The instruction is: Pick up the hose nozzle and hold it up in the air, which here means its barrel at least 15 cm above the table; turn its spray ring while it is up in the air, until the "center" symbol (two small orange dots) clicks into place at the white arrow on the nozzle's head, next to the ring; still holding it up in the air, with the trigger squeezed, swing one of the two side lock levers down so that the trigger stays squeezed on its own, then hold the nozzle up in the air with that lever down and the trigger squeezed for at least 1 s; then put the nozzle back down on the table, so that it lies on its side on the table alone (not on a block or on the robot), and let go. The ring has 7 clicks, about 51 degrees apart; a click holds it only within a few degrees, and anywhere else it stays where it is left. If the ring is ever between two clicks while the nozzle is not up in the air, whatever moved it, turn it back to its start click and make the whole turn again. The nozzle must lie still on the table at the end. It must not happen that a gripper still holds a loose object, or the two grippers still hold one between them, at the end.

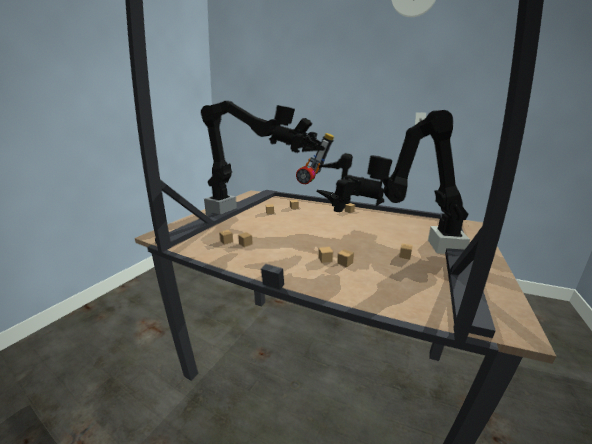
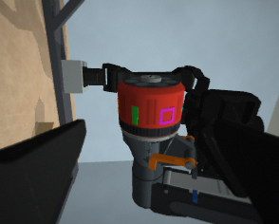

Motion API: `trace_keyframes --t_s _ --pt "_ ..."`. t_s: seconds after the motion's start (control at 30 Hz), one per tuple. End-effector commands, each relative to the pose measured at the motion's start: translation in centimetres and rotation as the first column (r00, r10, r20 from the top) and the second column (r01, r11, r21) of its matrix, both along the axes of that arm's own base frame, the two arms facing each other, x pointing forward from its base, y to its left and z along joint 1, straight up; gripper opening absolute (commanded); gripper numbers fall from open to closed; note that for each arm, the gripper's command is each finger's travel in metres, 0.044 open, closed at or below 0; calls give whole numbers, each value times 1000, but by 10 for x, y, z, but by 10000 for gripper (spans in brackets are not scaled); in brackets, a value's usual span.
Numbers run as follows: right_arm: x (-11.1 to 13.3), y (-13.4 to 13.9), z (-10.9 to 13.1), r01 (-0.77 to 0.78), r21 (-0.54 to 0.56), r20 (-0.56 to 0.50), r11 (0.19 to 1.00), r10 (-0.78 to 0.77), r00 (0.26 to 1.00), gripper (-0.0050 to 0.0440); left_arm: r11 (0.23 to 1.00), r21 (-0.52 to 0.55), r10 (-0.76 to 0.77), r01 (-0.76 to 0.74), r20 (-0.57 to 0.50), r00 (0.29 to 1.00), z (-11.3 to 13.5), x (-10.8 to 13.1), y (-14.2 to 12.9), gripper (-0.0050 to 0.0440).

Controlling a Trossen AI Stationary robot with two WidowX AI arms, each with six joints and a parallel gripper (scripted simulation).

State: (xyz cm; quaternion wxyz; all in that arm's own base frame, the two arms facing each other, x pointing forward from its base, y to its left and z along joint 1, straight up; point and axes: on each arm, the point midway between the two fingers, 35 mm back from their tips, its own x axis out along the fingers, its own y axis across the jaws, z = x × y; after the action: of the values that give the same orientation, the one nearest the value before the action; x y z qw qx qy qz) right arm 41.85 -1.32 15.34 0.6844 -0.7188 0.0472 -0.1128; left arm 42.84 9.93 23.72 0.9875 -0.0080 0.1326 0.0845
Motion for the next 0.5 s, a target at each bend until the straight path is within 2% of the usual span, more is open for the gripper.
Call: trace_keyframes --t_s 0.0,0.47 --pt "-13 4 11 2 -1 33 1000 -2 999 415 1000 6 3 -3 40 999 16 1 1 165" --pt "-43 10 8 3 0 32 1000 -3 999 415 1000 6 3 -3 40 999 16 1 1 165"
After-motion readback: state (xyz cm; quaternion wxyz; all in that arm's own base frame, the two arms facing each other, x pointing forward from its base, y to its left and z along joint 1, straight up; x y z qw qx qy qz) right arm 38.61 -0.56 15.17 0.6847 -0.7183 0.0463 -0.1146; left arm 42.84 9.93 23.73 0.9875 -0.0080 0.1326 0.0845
